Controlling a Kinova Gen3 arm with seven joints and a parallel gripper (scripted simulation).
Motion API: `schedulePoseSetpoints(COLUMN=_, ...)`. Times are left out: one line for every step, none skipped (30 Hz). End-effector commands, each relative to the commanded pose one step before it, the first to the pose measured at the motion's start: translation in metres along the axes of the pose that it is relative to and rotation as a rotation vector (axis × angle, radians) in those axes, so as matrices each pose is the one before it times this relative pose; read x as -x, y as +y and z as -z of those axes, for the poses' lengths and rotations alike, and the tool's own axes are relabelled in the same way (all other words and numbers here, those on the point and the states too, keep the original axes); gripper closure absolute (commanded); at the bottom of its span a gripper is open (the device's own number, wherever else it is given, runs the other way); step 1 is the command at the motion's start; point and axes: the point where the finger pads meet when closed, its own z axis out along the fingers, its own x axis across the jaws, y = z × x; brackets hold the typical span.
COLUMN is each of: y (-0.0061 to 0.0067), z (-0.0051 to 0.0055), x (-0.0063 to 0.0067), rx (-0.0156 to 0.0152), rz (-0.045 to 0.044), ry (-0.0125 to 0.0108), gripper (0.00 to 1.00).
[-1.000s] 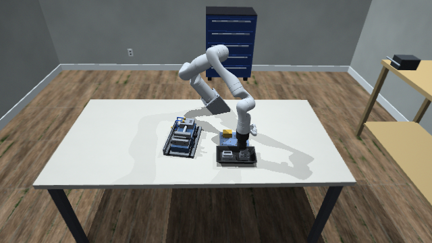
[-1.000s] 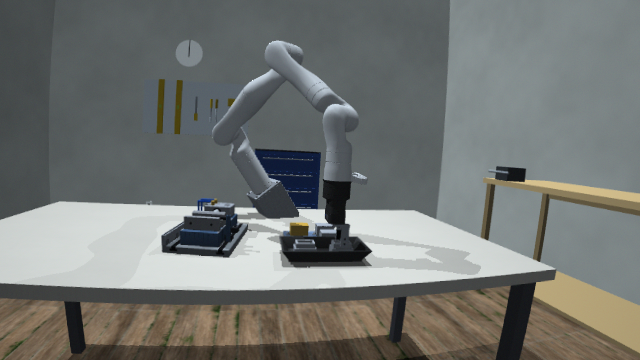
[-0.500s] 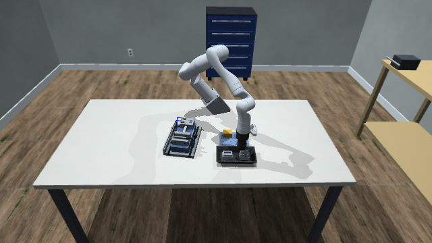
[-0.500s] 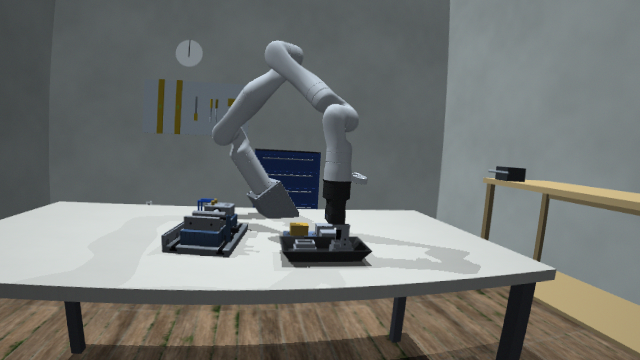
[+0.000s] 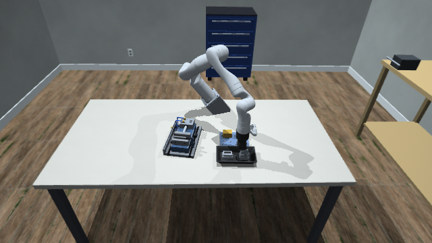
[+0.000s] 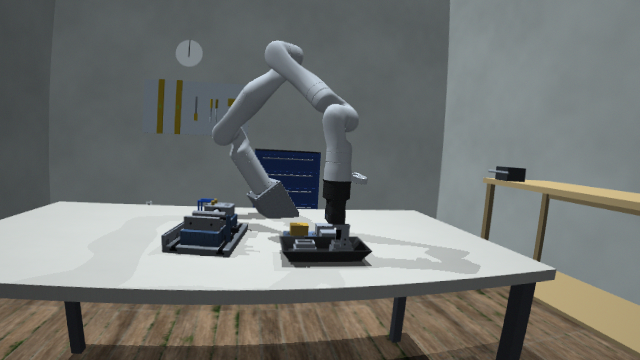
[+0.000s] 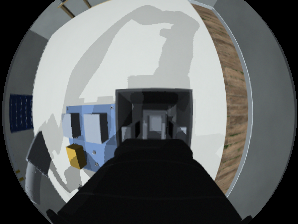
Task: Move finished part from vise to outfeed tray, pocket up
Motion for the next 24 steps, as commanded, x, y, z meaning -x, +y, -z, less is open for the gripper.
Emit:
schedulePoseSetpoints(y=-0.00196, z=-0.00120, x=0.00183, rx=-0.00605, rz=-0.00682, ry=-0.00461, gripper=0.00)
schedulePoseSetpoints(y=0.00025, z=0.00050, x=0.00013, rx=0.00050, rz=-0.00019, ry=-0.00064, gripper=0.00)
schedulePoseSetpoints(y=0.00046, z=0.00062, x=0.00044, rx=0.00140, rz=-0.00006, ry=-0.00148, gripper=0.00)
schedulePoseSetpoints(y=0.00073, z=0.00091, x=0.00074, rx=0.00230, rz=-0.00002, ry=-0.00238, gripper=0.00)
schedulePoseSetpoints(y=-0.00002, z=0.00137, x=-0.00005, rx=0.00006, rz=-0.00003, ry=-0.00001, gripper=0.00)
schedulePoseSetpoints(y=0.00000, z=0.00000, x=0.00000, rx=0.00000, rz=0.00000, ry=0.00000, gripper=0.00)
schedulePoseSetpoints(y=0.00000, z=0.00000, x=0.00000, rx=0.00000, rz=0.00000, ry=0.00000, gripper=0.00)
schedulePoseSetpoints(y=-0.00015, z=0.00182, x=-0.00021, rx=-0.00032, rz=-0.00004, ry=0.00040, gripper=0.00)
schedulePoseSetpoints(y=-0.00023, z=0.00230, x=-0.00031, rx=-0.00045, rz=-0.00006, ry=0.00057, gripper=0.00)
schedulePoseSetpoints(y=-0.00027, z=0.00280, x=-0.00037, rx=-0.00056, rz=-0.00008, ry=0.00069, gripper=0.00)
schedulePoseSetpoints(y=-0.00137, z=0.00406, x=-0.00010, rx=-0.00118, rz=0.00179, ry=0.00212, gripper=0.00)
schedulePoseSetpoints(y=-0.00105, z=0.00426, x=0.00017, rx=-0.00070, rz=0.00168, ry=0.00147, gripper=0.00)
schedulePoseSetpoints(y=-0.00049, z=0.00425, x=0.00019, rx=-0.00022, rz=0.00093, ry=0.00064, gripper=0.00)
schedulePoseSetpoints(y=0.00002, z=0.00426, x=0.00000, rx=0.00002, rz=-0.00002, ry=0.00002, gripper=0.00)
schedulePoseSetpoints(y=0.00003, z=0.00462, x=0.00000, rx=0.00003, rz=-0.00002, ry=0.00002, gripper=0.00)
schedulePoseSetpoints(y=0.00003, z=0.00495, x=0.00000, rx=0.00003, rz=-0.00003, ry=0.00002, gripper=0.00)
schedulePoseSetpoints(y=0.00003, z=0.00523, x=0.00000, rx=0.00003, rz=-0.00003, ry=0.00002, gripper=0.00)
schedulePoseSetpoints(y=0.00003, z=0.00548, x=0.00000, rx=0.00003, rz=-0.00003, ry=0.00002, gripper=0.00)
schedulePoseSetpoints(y=0.00004, z=0.00567, x=0.00000, rx=0.00003, rz=-0.00003, ry=0.00002, gripper=0.00)
schedulePoseSetpoints(y=0.00004, z=0.00581, x=0.00000, rx=0.00003, rz=-0.00004, ry=0.00003, gripper=0.00)
schedulePoseSetpoints(y=0.00004, z=0.00592, x=0.00000, rx=0.00003, rz=-0.00004, ry=0.00003, gripper=0.00)
schedulePoseSetpoints(y=0.00004, z=0.00597, x=0.00000, rx=0.00003, rz=-0.00004, ry=0.00002, gripper=0.00)
schedulePoseSetpoints(y=0.00000, z=0.00000, x=0.00000, rx=0.00000, rz=0.00000, ry=0.00000, gripper=0.00)
schedulePoseSetpoints(y=0.00000, z=0.00000, x=0.00000, rx=0.00000, rz=0.00000, ry=0.00000, gripper=0.00)
